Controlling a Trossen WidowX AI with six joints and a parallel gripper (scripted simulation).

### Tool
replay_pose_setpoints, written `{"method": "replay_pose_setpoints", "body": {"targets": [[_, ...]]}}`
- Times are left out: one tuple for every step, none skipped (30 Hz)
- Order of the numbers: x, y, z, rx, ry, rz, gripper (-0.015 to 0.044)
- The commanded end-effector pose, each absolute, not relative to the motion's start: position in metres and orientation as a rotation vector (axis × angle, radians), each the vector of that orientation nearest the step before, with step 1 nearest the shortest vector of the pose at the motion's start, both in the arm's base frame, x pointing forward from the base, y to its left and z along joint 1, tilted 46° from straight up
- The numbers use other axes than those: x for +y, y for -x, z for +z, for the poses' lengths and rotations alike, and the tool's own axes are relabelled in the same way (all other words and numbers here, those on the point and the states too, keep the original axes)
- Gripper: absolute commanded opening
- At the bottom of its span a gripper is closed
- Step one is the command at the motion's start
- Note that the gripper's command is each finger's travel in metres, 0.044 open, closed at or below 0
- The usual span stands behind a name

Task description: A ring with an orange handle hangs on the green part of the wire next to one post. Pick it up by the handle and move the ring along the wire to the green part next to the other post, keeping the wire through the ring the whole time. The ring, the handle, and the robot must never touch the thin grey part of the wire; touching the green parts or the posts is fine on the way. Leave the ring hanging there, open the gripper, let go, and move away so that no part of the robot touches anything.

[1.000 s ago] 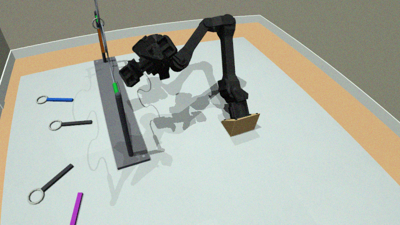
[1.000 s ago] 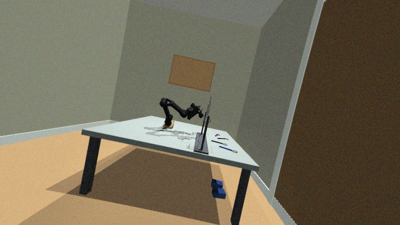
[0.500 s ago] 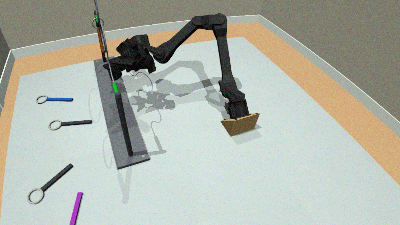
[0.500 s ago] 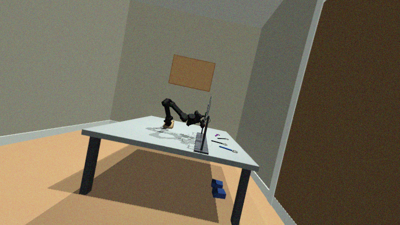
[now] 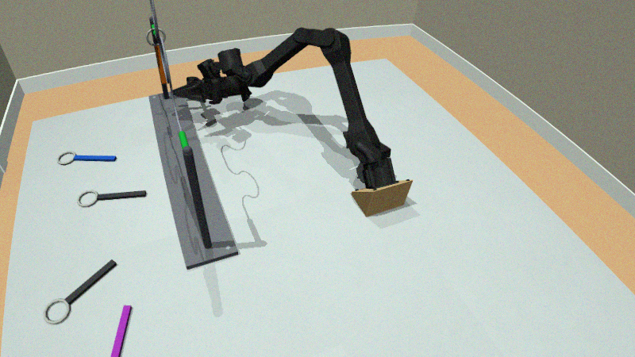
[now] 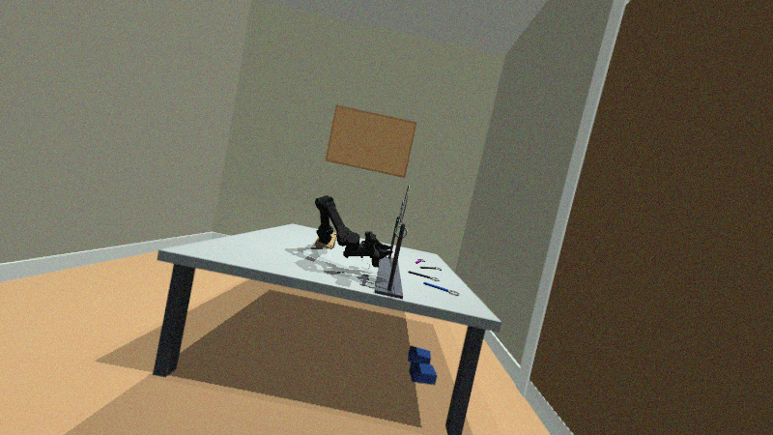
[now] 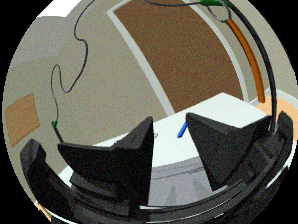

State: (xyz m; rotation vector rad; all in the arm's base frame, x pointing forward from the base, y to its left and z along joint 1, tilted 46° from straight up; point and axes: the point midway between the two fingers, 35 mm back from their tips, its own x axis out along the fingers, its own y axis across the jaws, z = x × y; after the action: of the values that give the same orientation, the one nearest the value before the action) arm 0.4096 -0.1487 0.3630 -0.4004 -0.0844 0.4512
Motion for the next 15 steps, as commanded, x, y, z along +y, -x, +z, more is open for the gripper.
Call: {"method": "replay_pose_setpoints", "body": {"targets": [[-0.206, -0.392, 0.383, -0.098, 0.566, 0.34, 0.016], [-0.218, -0.387, 0.387, -0.098, 0.601, 0.317, 0.016], [-0.229, -0.382, 0.391, -0.098, 0.635, 0.296, 0.016], [-0.24, -0.379, 0.395, -0.096, 0.665, 0.277, 0.016], [-0.25, -0.375, 0.399, -0.095, 0.694, 0.259, 0.016], [-0.26, -0.37, 0.403, -0.093, 0.724, 0.241, 0.016], [-0.269, -0.365, 0.406, -0.09, 0.753, 0.223, 0.016], [-0.279, -0.36, 0.41, -0.087, 0.782, 0.206, 0.016], [-0.287, -0.356, 0.413, -0.084, 0.806, 0.191, 0.016], [-0.291, -0.354, 0.415, -0.082, 0.82, 0.183, 0.016], [-0.293, -0.353, 0.415, -0.081, 0.825, 0.18, 0.016], [-0.293, -0.353, 0.415, -0.081, 0.825, 0.18, 0.016], [-0.293, -0.353, 0.415, -0.081, 0.825, 0.18, 0.016], [-0.293, -0.353, 0.415, -0.081, 0.825, 0.18, 0.016], [-0.293, -0.353, 0.415, -0.081, 0.825, 0.18, 0.016]]}}
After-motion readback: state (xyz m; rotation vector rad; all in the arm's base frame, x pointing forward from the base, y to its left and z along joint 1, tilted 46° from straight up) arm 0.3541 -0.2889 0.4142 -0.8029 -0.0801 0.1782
